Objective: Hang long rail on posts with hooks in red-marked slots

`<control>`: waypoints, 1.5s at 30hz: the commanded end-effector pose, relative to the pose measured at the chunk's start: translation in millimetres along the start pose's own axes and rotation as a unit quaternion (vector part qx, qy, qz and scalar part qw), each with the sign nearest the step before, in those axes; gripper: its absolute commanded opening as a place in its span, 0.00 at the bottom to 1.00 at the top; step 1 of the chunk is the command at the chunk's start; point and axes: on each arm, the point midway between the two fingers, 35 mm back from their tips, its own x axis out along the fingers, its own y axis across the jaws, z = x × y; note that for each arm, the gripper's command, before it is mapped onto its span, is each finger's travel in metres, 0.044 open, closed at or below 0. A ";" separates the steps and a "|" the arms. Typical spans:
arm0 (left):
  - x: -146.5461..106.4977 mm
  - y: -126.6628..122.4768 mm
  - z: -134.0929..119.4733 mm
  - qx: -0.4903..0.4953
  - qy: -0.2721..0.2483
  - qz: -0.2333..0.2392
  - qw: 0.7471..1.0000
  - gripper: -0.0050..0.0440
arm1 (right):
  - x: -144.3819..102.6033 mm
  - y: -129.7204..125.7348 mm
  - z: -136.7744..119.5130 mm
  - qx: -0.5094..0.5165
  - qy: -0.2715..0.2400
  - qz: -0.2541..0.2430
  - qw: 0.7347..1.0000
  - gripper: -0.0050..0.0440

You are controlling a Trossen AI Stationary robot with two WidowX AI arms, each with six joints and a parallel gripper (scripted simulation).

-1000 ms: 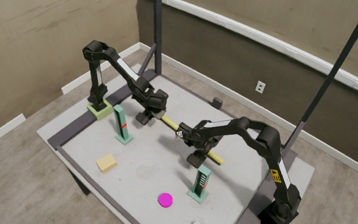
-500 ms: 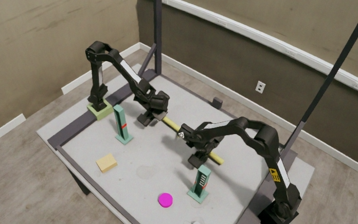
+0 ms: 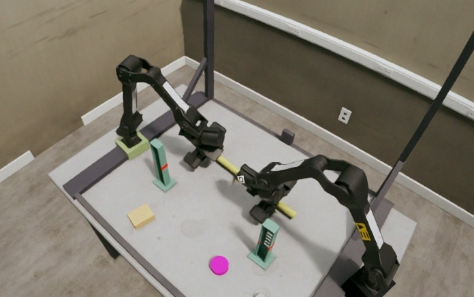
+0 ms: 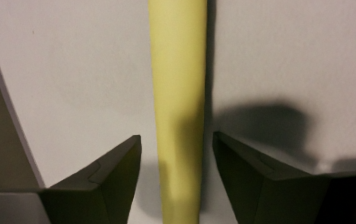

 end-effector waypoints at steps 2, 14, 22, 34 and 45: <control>-4.3 -3.5 3.0 0.001 -0.008 -0.001 1.000 0.56 | -0.4 2.5 3.3 -0.002 -0.005 0.002 1.000 0.44; -8.0 -4.5 5.8 0.005 -0.013 0.000 1.000 0.56 | -3.8 3.4 3.3 -0.004 -0.009 0.004 1.000 0.32; -8.0 -4.5 5.8 0.005 -0.013 0.000 1.000 0.56 | -3.8 3.4 3.3 -0.004 -0.009 0.004 1.000 0.25; -8.0 -4.5 5.8 0.005 -0.013 0.000 1.000 0.40 | -3.8 3.4 3.3 -0.004 -0.009 0.004 1.000 0.10; -8.0 -4.5 5.8 0.005 -0.013 0.000 1.000 0.30 | -3.8 3.4 3.3 -0.004 -0.009 0.004 1.000 0.02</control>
